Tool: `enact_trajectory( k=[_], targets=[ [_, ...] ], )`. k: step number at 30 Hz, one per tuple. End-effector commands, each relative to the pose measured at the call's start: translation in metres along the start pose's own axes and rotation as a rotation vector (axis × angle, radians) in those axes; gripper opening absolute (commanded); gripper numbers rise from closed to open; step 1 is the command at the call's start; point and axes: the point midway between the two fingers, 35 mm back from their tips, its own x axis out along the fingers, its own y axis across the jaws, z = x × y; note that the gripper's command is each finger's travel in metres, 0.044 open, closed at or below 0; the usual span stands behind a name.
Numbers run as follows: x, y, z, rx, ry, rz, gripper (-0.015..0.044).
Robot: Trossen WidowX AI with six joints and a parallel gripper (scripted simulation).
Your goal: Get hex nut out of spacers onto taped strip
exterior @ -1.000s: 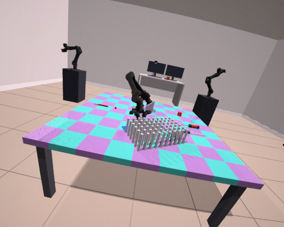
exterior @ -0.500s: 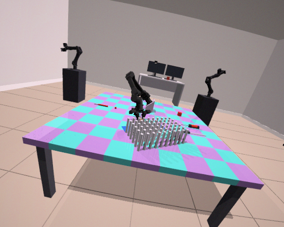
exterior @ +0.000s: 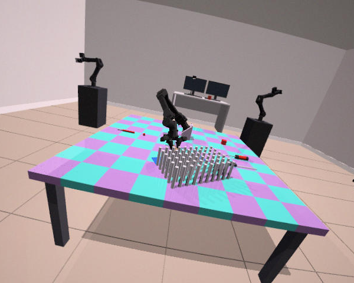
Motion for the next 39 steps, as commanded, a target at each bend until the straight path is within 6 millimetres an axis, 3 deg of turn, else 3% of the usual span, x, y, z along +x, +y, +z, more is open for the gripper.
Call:
enact_trajectory(
  k=[1, 39],
  targets=[
    [-0.002, 0.0, 0.003, -0.006, 0.0, 0.0, 0.0],
    [-0.016, 0.0, 0.023, -0.007, -0.001, -0.001, 0.0]
  ],
)
